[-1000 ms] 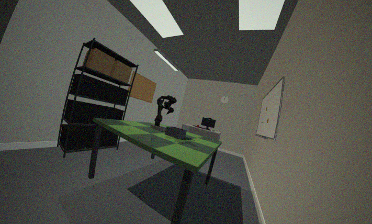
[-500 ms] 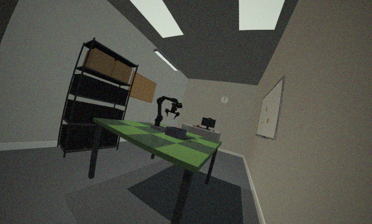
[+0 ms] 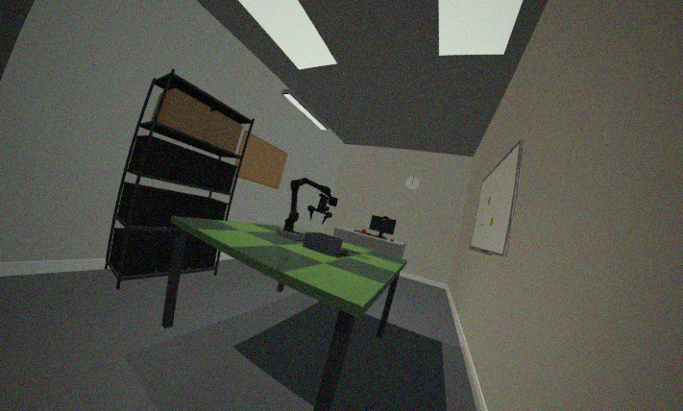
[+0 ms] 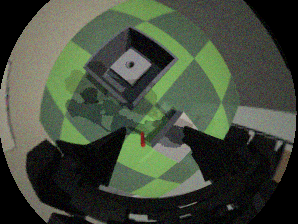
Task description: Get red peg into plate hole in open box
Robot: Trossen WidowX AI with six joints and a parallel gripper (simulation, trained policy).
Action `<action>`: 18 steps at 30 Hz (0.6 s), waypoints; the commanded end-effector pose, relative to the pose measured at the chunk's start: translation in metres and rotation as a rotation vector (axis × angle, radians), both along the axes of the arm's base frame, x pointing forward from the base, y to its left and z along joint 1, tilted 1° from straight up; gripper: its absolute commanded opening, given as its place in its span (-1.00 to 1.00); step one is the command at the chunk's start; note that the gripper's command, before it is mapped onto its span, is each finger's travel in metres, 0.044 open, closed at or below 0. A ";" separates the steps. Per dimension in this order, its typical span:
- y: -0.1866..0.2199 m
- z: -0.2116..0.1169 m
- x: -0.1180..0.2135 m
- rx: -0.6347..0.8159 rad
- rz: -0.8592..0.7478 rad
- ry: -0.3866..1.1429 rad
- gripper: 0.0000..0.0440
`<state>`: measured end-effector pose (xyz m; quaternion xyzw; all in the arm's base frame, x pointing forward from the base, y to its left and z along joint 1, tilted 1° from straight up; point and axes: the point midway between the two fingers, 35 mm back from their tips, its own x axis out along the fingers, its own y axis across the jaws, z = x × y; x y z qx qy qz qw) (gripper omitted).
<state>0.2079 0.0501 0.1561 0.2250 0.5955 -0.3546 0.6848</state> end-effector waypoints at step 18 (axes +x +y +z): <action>0.070 -0.076 -0.031 0.051 0.088 0.102 1.00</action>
